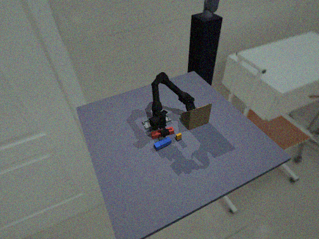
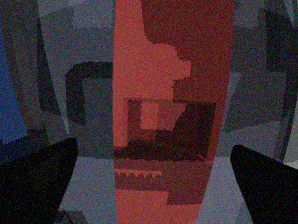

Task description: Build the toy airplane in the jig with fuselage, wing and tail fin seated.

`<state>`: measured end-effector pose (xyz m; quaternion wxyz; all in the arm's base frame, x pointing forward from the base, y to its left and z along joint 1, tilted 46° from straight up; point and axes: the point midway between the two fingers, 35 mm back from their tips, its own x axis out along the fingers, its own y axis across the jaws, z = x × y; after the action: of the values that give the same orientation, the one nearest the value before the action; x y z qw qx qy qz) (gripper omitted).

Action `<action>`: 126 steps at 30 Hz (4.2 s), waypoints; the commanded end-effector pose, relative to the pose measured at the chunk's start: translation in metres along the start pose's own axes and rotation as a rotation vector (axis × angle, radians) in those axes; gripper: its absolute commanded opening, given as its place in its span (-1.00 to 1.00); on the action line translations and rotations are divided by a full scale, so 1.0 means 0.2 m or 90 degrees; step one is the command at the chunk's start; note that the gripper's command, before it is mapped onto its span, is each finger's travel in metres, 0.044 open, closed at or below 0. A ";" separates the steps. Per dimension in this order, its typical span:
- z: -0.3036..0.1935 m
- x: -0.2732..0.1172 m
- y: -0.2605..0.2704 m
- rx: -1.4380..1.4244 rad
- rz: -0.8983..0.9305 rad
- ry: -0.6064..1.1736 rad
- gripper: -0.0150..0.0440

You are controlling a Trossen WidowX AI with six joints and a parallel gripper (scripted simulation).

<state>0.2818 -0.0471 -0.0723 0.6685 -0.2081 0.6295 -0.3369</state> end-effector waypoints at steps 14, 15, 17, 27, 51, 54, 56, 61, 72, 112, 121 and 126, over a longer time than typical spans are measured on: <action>-0.02 0.06 -0.01 -0.007 -0.006 0.004 0.20; -0.02 0.06 -0.01 -0.007 -0.006 0.004 0.18; -0.02 0.06 -0.01 -0.007 -0.006 0.004 0.13; -0.01 0.01 0.00 -0.007 -0.004 0.004 -0.49; 0.02 -0.35 0.02 -0.008 0.003 0.004 -0.49; 0.01 -0.40 0.02 -0.008 0.003 0.005 -0.49; 0.01 -0.43 0.02 -0.008 0.003 0.005 -0.49; 0.00 -0.51 0.01 -0.007 0.001 0.005 -0.49; 0.00 -0.58 -0.03 -0.012 0.002 0.006 -0.49; 0.02 -0.31 -0.63 -0.082 0.002 0.005 -0.49; -0.01 -0.26 -0.73 -0.096 -0.008 0.005 -0.49; -0.01 -0.26 -0.73 -0.096 -0.008 0.005 -0.14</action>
<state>0.2546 -0.1093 0.0677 0.6482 -0.2565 0.6536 -0.2947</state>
